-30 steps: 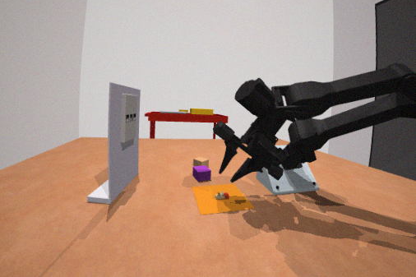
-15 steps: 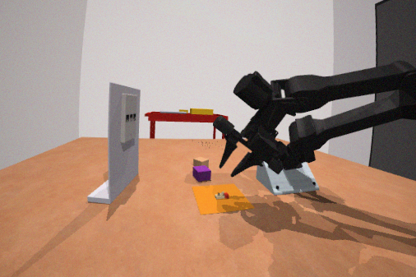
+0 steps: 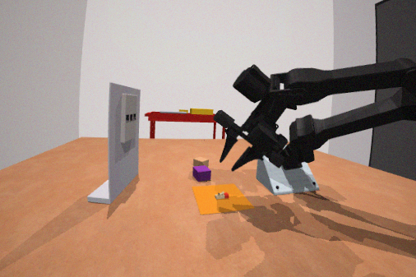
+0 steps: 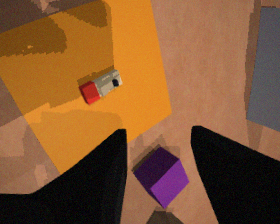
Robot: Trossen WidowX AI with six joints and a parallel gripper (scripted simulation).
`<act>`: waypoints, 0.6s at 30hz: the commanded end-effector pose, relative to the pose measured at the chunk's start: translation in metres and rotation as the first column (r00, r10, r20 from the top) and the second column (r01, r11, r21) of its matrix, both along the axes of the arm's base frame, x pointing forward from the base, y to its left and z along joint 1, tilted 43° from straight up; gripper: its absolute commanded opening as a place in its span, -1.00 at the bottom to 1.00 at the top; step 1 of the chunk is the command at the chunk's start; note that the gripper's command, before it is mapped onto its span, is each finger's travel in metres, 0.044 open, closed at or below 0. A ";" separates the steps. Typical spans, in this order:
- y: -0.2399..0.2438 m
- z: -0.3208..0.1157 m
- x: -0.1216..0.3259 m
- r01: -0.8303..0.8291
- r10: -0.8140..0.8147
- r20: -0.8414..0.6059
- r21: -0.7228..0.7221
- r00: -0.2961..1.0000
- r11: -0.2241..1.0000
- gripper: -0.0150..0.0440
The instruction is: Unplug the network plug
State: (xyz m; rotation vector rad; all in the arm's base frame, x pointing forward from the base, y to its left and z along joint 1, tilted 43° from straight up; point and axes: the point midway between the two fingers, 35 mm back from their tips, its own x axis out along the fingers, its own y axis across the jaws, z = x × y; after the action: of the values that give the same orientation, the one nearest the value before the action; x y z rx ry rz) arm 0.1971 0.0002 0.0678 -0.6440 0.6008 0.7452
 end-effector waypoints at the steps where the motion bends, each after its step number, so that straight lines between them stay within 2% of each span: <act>1: -0.003 0.004 0.001 -0.004 0.004 0.006 -0.002 1.000 1.000 0.04; 18: -0.014 0.017 -0.002 -0.004 0.004 0.008 0.001 1.000 1.000 0.04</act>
State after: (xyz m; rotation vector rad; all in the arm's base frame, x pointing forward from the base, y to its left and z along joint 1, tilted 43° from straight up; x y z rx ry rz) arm 0.1946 -0.0113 0.0808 -0.6412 0.5987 0.7458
